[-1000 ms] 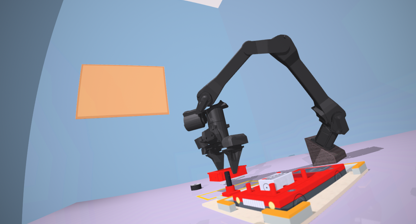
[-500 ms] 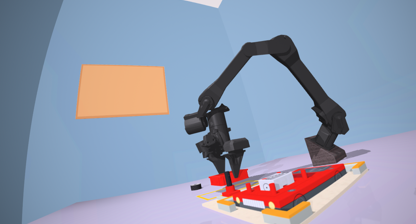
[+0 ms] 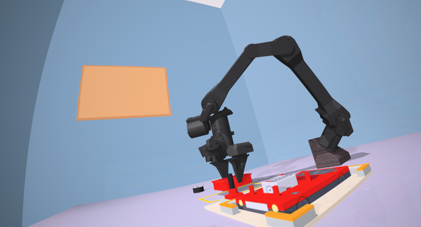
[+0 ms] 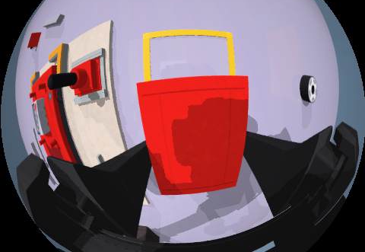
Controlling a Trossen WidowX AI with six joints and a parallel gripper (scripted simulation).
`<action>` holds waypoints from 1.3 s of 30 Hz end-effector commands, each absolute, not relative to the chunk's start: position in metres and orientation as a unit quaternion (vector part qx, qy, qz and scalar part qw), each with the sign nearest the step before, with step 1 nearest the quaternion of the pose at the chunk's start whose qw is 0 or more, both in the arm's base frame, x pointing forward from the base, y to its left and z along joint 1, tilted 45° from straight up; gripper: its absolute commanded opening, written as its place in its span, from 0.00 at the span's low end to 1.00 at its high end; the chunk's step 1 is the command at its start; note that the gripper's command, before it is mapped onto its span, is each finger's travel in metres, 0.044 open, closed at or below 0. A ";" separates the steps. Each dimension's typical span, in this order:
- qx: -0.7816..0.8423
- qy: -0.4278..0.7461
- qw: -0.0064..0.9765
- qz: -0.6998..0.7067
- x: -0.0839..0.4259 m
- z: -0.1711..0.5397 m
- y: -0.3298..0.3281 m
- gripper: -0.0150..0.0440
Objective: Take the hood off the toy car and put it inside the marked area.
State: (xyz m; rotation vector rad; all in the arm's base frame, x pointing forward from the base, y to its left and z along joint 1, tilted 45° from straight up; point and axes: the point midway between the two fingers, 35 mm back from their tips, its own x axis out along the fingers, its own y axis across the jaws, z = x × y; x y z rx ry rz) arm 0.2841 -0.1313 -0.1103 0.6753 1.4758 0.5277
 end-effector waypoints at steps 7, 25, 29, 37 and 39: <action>0.301 0.651 0.658 0.232 0.285 -0.114 -0.128 0.25; 0.301 0.650 0.658 0.232 0.285 -0.120 -0.121 0.25; 0.301 0.650 0.658 0.232 0.285 -0.122 -0.120 0.25; 0.298 0.651 0.658 0.233 0.285 -0.120 -0.121 0.61; 0.298 0.651 0.658 0.233 0.285 -0.120 -0.121 0.70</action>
